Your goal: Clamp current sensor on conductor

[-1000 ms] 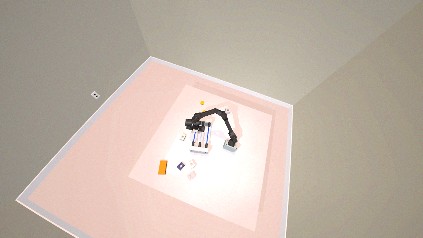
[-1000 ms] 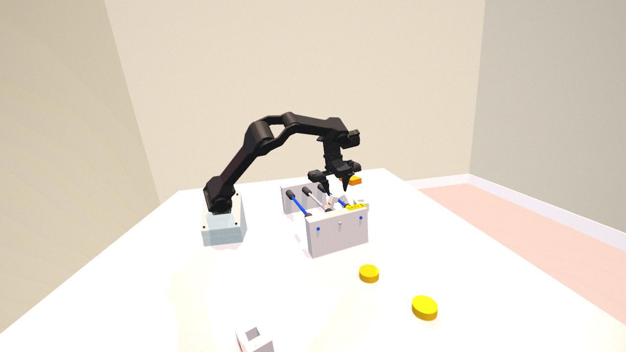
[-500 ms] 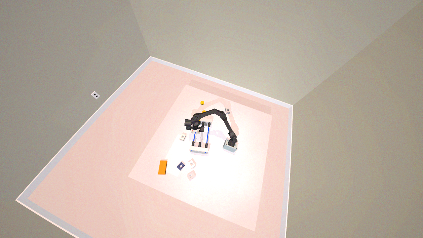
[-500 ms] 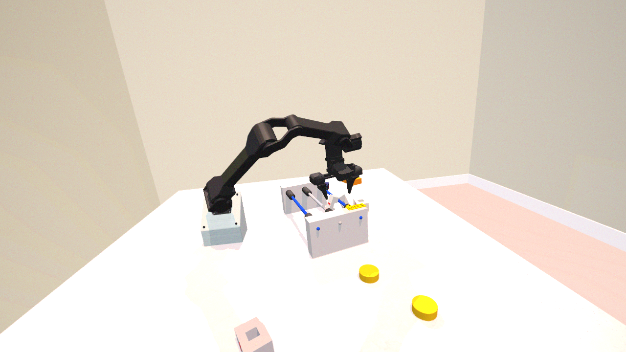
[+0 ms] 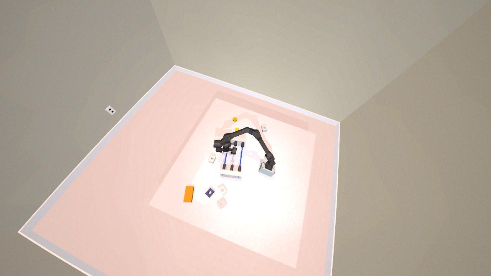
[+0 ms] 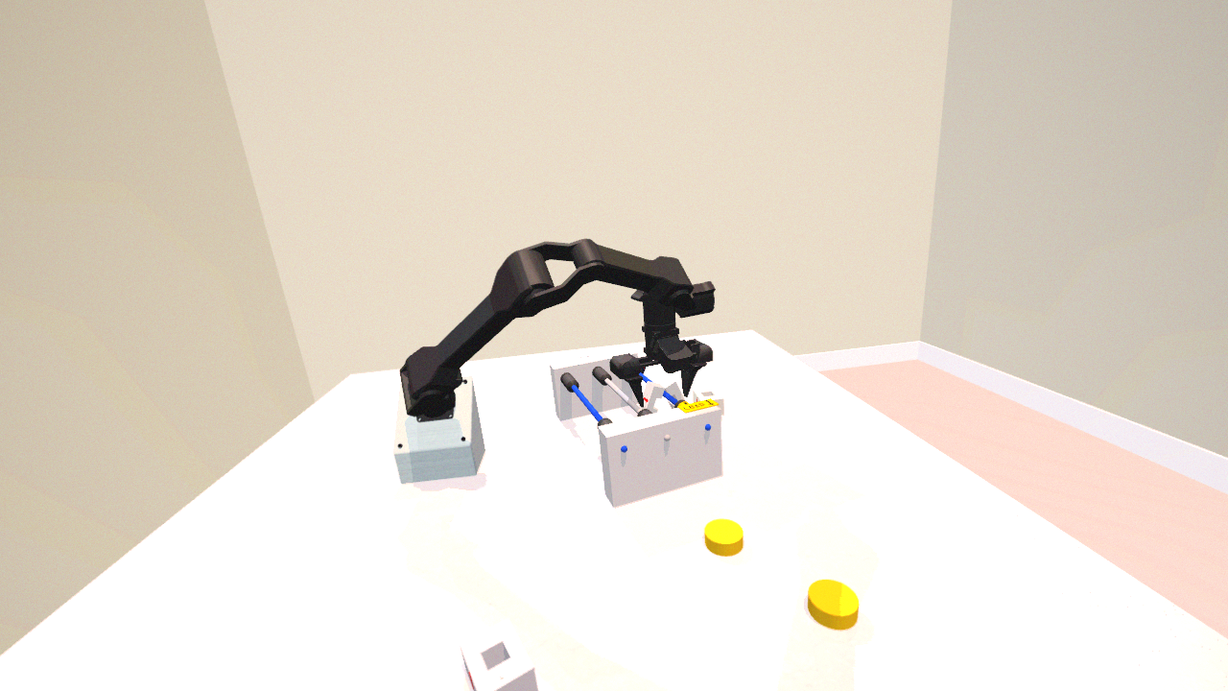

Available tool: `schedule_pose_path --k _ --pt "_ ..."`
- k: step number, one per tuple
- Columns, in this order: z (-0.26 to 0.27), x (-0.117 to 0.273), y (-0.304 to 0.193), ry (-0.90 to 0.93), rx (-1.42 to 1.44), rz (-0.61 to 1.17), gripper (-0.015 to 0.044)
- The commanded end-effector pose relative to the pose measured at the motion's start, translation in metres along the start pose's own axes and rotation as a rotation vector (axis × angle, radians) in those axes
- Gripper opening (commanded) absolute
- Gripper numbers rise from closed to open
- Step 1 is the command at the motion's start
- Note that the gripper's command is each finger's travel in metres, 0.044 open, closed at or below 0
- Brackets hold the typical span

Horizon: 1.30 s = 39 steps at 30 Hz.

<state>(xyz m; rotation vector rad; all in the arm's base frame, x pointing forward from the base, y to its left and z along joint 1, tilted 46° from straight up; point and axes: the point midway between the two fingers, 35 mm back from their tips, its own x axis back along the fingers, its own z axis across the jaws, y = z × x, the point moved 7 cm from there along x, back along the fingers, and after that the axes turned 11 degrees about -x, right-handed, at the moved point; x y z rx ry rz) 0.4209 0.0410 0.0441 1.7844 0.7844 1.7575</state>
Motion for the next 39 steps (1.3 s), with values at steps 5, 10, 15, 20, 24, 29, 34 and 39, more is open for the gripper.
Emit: schedule_pose_path --k 5,10,15,20,24,29,34,39 --pt "-0.002 -0.014 0.001 0.003 0.005 -0.002 0.044" --pt "-0.004 -0.021 0.001 0.038 0.006 0.004 0.044" --pt "-0.002 -0.022 0.001 0.052 0.005 0.007 0.044" --pt "0.0 -0.016 0.0 0.062 0.002 0.011 0.0413" --pt "0.0 -0.016 0.0 0.062 0.002 0.011 0.0387" --pt "0.0 -0.016 0.0 0.062 0.002 0.011 0.0353" --pt "0.0 -0.016 0.0 0.062 0.002 0.011 0.032" --pt "0.0 -0.016 0.0 0.062 0.002 0.011 0.0287"
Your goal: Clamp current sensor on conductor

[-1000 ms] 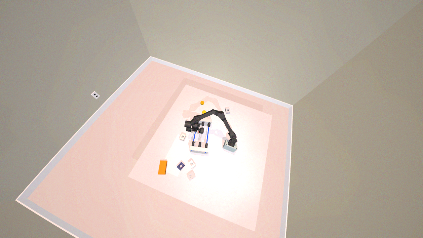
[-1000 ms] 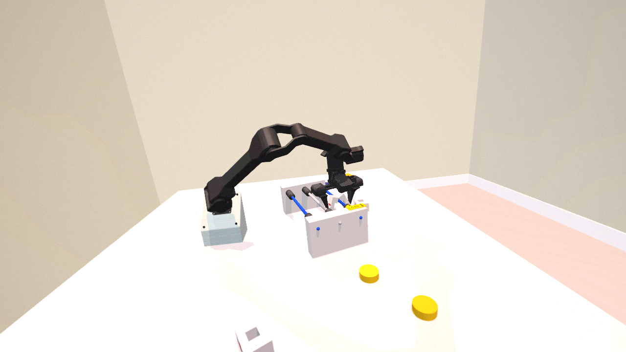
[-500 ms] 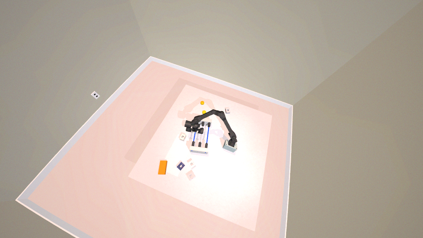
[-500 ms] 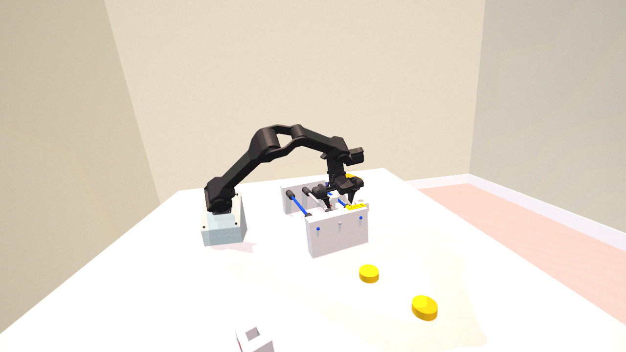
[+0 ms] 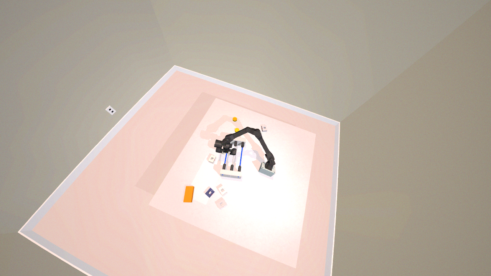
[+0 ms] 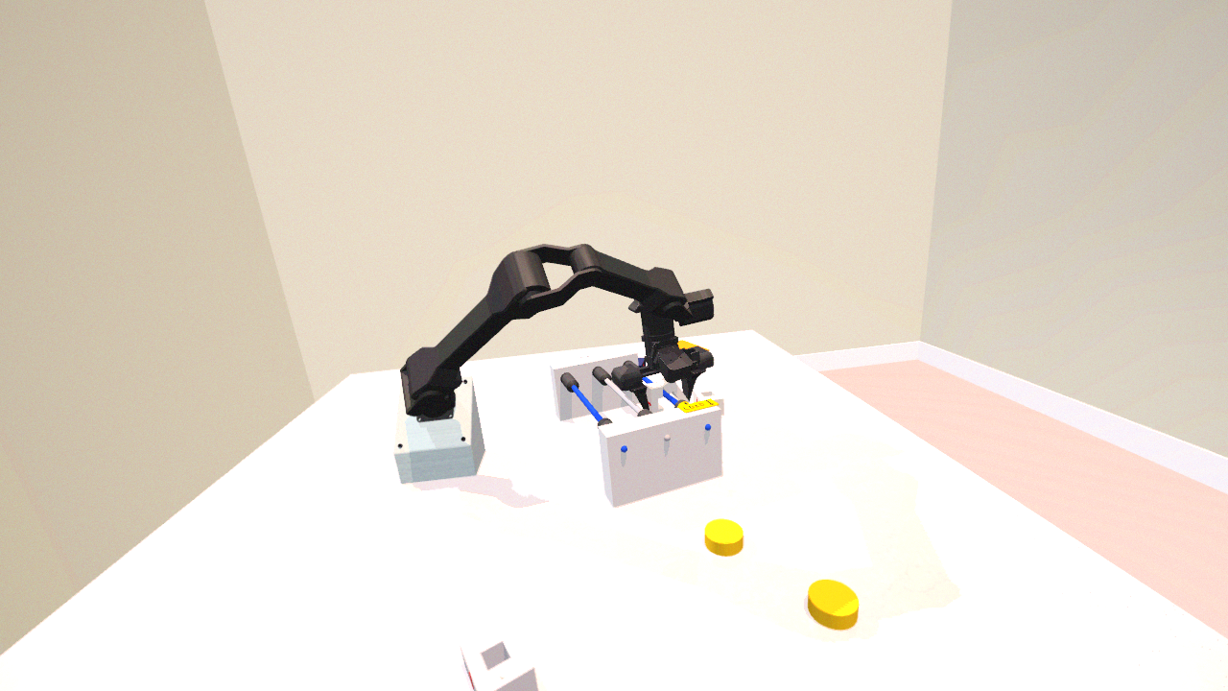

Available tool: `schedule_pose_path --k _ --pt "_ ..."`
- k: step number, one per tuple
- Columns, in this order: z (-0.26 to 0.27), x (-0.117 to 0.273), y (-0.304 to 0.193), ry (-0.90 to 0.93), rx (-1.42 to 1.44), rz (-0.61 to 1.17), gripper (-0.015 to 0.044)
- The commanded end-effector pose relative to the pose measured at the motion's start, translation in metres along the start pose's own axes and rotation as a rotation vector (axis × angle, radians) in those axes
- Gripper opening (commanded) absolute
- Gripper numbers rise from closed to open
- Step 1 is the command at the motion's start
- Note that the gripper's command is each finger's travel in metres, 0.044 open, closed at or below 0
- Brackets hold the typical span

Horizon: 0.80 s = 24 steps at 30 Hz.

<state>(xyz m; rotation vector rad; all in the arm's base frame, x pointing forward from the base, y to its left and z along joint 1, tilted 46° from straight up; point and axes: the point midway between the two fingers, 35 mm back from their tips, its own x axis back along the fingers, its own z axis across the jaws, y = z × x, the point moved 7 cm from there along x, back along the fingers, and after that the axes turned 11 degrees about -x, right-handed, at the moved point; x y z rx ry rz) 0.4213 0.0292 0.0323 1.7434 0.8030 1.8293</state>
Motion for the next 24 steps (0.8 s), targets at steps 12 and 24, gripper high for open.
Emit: schedule_pose_path --k 12,24 --pt "-0.0003 0.0005 -0.0002 -0.002 0.001 0.0 0.0" --pt "-0.0003 0.0005 -0.0002 -0.002 0.001 0.0 0.0"
